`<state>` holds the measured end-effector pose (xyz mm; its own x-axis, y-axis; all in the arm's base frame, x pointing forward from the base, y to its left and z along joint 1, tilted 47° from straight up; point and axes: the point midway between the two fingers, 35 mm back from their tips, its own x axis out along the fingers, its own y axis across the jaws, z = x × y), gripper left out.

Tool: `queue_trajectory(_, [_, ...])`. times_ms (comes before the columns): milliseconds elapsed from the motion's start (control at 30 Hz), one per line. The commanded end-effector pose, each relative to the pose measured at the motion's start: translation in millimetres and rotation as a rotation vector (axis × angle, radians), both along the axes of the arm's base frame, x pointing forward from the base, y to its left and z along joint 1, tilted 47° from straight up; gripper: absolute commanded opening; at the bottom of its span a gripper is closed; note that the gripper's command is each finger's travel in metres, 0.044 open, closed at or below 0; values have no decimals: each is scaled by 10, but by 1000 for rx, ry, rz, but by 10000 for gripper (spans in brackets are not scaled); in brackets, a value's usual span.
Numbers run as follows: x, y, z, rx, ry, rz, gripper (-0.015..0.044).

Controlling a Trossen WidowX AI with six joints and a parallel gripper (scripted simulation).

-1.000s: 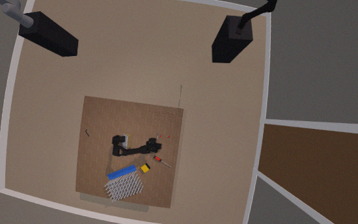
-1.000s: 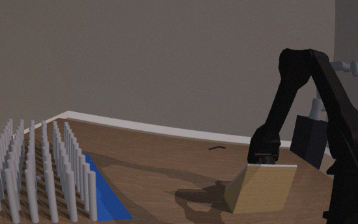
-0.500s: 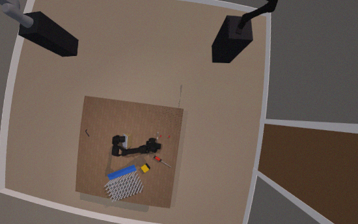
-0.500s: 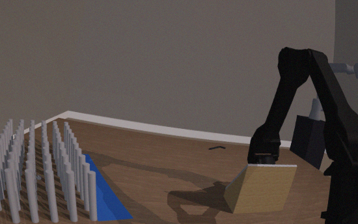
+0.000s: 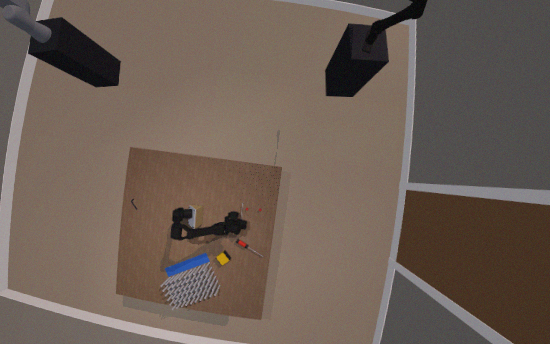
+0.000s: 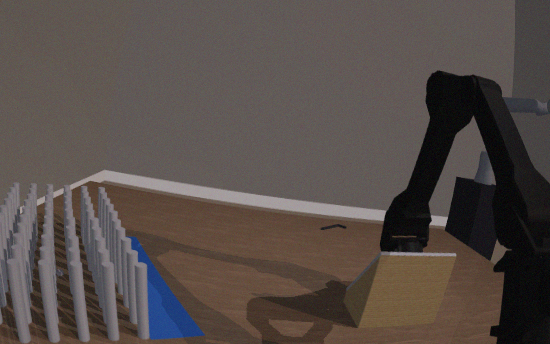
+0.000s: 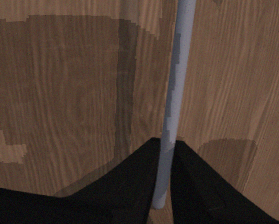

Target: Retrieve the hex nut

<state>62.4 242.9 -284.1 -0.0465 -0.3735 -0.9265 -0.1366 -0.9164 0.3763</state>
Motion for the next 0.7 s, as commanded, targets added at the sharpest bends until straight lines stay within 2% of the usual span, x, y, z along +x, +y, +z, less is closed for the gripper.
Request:
queue_trajectory(0, [-14,-59,-5,-3,1,0,0])
queue_trajectory(667, [-14,-61,-6,51,-12,0,0])
